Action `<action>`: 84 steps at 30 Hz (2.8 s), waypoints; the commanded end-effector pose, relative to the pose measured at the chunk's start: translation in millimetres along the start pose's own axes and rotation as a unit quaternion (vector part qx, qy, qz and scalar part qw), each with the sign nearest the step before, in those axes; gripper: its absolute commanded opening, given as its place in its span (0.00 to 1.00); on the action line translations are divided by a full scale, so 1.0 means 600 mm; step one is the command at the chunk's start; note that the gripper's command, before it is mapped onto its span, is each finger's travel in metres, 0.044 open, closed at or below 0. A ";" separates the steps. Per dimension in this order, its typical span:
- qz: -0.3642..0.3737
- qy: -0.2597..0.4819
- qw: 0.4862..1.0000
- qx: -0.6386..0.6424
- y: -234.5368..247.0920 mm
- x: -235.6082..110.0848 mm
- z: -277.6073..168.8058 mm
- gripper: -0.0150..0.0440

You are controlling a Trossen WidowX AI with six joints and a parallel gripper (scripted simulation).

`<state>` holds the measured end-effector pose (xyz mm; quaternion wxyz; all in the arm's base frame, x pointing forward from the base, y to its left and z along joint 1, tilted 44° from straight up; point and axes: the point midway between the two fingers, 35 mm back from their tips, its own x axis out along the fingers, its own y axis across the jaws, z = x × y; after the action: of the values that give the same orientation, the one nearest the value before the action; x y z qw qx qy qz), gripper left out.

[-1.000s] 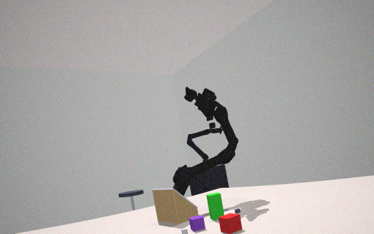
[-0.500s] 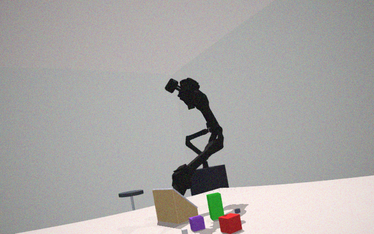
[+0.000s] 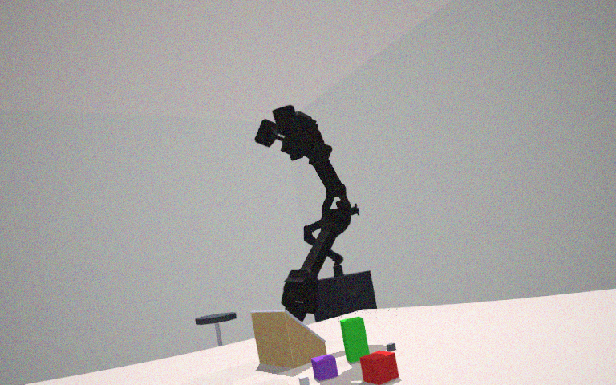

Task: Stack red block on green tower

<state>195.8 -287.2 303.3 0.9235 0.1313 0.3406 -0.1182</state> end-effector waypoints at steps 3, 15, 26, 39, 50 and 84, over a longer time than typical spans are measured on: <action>0.075 0.066 0.995 0.020 0.030 0.102 -0.016 1.00; 0.202 0.225 0.952 0.037 0.142 0.297 -0.087 1.00; 0.275 0.390 0.878 0.031 0.281 0.426 -0.209 1.00; 0.293 0.490 0.821 0.018 0.355 0.472 -0.299 1.00; 0.294 0.489 0.821 0.018 0.405 0.509 -0.379 1.00; 0.295 0.489 0.820 0.018 0.444 0.539 -0.445 1.00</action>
<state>359.1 2.2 -58.8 0.6258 0.2807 0.6893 0.2333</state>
